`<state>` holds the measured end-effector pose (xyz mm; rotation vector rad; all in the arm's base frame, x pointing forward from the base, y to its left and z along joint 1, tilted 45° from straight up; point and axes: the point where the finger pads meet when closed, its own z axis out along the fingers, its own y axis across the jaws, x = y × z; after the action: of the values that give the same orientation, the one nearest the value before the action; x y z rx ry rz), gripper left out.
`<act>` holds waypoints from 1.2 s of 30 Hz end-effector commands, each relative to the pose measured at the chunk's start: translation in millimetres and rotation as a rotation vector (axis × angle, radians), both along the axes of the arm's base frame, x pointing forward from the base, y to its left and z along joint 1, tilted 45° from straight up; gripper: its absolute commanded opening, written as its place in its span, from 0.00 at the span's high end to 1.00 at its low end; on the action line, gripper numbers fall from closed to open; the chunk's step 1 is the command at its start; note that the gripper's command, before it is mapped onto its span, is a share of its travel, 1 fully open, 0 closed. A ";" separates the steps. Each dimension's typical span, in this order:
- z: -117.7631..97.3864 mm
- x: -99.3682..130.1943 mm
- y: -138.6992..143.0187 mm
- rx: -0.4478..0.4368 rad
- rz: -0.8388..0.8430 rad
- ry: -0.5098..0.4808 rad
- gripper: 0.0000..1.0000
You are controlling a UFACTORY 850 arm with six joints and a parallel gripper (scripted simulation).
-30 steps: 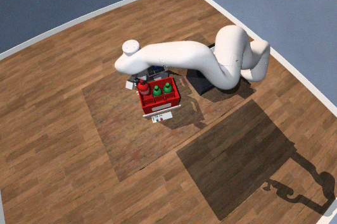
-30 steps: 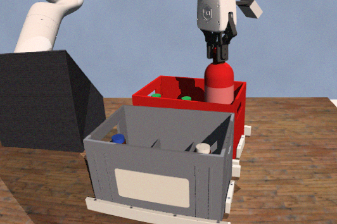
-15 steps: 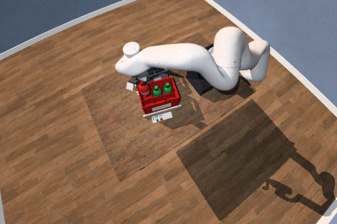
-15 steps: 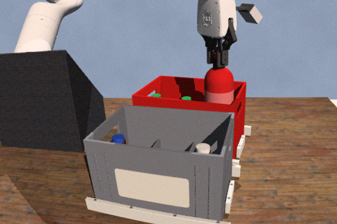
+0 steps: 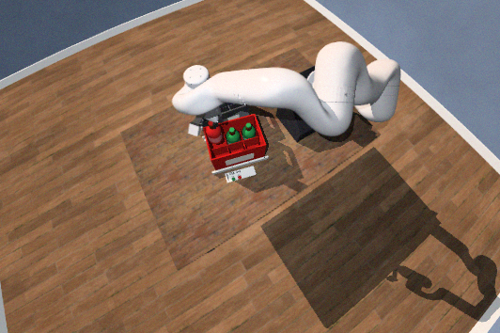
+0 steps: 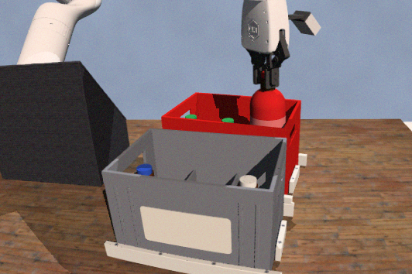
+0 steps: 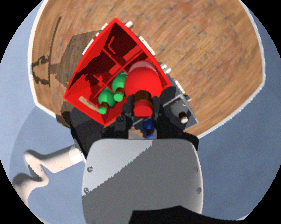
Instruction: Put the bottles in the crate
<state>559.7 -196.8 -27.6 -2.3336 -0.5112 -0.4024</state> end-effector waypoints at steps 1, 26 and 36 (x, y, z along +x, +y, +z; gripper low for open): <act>-2.7 1.4 2.4 -0.001 -0.001 -0.002 1.00; -17.5 4.4 17.0 -0.001 -0.001 -0.002 1.00; -24.6 5.8 23.9 -0.001 -0.001 -0.002 1.00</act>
<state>564.3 -174.6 -50.1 -2.3336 -0.5112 -0.4025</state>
